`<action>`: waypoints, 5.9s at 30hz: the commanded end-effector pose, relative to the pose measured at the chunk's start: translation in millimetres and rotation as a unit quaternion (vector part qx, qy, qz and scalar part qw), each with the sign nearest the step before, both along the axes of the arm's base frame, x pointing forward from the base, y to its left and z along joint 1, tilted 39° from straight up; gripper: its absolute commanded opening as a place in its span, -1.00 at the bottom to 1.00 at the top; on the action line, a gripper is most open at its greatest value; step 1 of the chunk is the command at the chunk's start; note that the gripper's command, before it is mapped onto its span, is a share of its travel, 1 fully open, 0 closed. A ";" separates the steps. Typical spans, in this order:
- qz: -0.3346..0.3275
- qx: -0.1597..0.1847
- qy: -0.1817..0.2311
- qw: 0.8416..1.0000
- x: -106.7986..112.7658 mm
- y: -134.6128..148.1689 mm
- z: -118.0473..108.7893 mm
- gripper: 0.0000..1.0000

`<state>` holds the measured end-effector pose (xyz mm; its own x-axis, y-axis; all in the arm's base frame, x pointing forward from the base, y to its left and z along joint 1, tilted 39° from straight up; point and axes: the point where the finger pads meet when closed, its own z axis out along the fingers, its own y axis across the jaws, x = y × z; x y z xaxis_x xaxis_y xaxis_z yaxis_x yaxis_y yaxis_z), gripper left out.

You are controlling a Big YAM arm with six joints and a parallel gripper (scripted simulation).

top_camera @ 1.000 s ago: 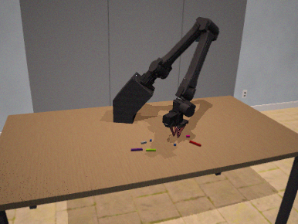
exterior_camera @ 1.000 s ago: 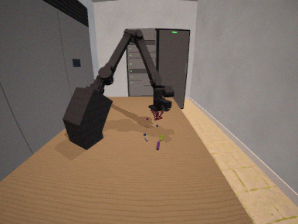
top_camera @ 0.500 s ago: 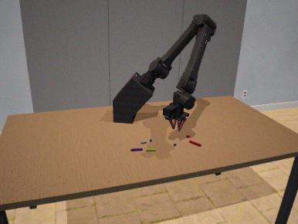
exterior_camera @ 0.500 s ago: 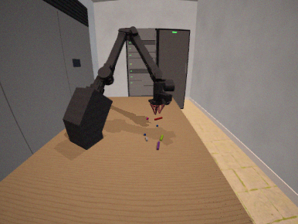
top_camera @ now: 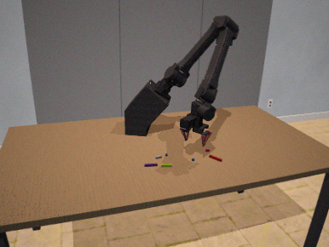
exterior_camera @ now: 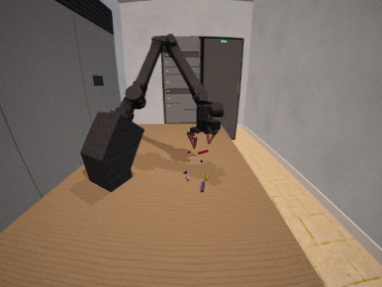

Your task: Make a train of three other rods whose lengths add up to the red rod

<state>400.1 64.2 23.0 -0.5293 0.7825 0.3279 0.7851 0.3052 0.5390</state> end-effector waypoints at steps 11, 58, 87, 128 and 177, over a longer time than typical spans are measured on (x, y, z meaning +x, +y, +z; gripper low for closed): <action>0.012 -0.009 -0.016 1.000 1.5 -10.4 -4.8 1.00; 0.407 -0.175 -0.289 0.849 -26.8 -42.1 -55.9 1.00; 0.584 -0.250 -0.413 0.652 -44.4 -56.8 -80.1 1.00; 0.693 -0.293 -0.488 0.442 -63.7 -66.3 -99.4 -0.51; 0.697 -0.290 -0.489 0.437 -53.7 -48.9 -111.8 -0.51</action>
<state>339.1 11.3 -84.7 -0.2861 -0.7242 -0.6274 -0.9021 0.4243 -0.0784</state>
